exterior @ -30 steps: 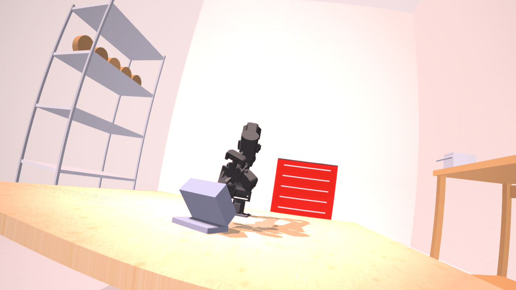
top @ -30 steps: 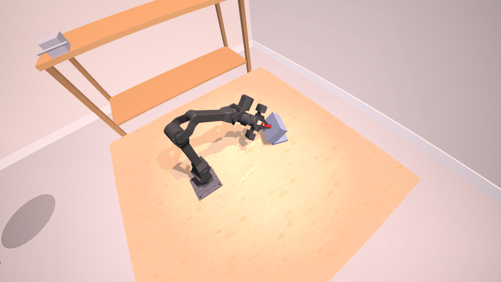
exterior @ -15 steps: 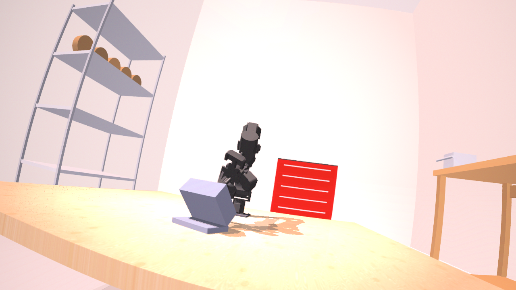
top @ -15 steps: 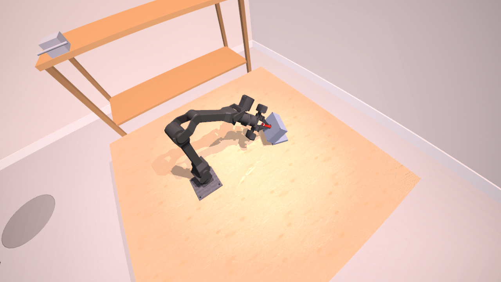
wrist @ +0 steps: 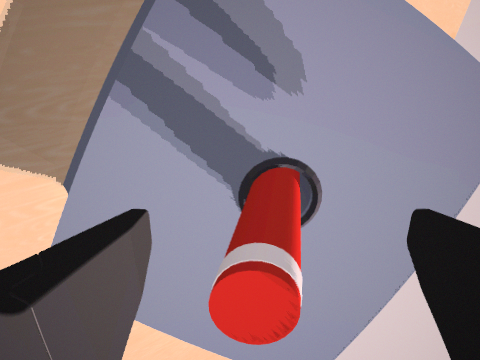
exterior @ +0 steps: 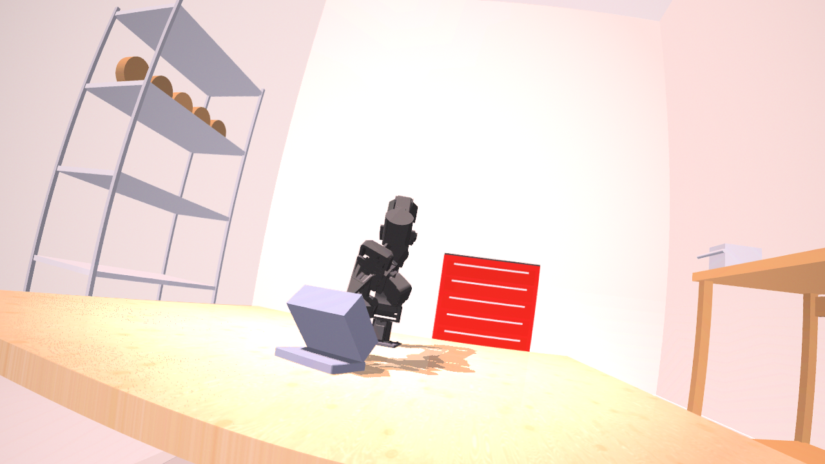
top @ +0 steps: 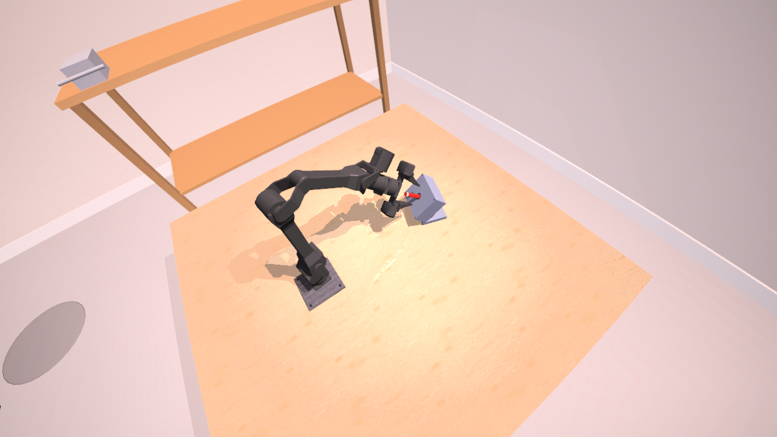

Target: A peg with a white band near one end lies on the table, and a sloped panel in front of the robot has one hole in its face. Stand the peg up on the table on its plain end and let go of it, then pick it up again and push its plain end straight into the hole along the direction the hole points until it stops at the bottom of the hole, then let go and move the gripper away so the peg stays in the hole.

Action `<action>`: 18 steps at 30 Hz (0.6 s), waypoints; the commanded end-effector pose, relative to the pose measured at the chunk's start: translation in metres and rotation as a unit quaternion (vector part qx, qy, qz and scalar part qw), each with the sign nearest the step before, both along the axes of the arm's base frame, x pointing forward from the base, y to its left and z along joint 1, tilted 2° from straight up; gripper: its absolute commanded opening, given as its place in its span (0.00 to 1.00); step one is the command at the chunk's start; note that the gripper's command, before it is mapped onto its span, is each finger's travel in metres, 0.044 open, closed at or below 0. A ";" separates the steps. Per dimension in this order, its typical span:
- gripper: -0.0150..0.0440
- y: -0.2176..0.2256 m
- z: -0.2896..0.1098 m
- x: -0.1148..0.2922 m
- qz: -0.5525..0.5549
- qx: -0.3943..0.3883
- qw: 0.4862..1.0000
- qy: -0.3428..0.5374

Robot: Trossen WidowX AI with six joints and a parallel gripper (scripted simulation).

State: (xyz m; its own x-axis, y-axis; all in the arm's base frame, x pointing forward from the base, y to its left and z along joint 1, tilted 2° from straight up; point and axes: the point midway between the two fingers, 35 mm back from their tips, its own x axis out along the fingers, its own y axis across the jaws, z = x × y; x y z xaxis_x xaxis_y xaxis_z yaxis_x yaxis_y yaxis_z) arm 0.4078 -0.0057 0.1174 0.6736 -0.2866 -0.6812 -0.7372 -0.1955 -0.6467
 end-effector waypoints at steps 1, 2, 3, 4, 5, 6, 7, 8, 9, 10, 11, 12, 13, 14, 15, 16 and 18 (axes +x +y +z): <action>0.97 0.001 0.002 -0.001 0.000 0.000 1.000 0.001; 1.00 0.001 0.003 -0.002 0.000 0.000 1.000 0.001; 1.00 0.002 0.004 -0.003 0.000 0.000 1.000 0.001; 1.00 0.002 0.005 -0.004 0.000 0.000 1.000 0.001; 1.00 0.003 0.006 -0.005 0.000 0.000 1.000 0.001; 1.00 0.004 0.007 -0.006 0.000 0.000 1.000 0.001; 1.00 0.004 0.008 -0.007 0.001 0.000 1.000 0.002; 1.00 0.005 0.010 -0.008 0.001 0.000 1.000 0.002; 1.00 0.005 0.011 -0.009 0.001 0.000 1.000 0.002; 1.00 0.006 0.012 -0.010 0.001 0.000 1.000 0.002; 1.00 0.007 0.013 -0.011 0.001 0.000 1.000 0.002; 1.00 0.007 0.014 -0.012 0.001 0.000 1.000 0.002; 1.00 0.008 0.016 -0.013 0.001 0.000 1.000 0.002; 1.00 0.008 0.017 -0.014 0.001 0.000 1.000 0.003; 1.00 0.009 0.018 -0.015 0.001 0.000 1.000 0.003; 1.00 0.010 0.019 -0.016 0.001 0.000 1.000 0.003; 1.00 0.011 0.022 -0.018 0.001 0.000 1.000 0.003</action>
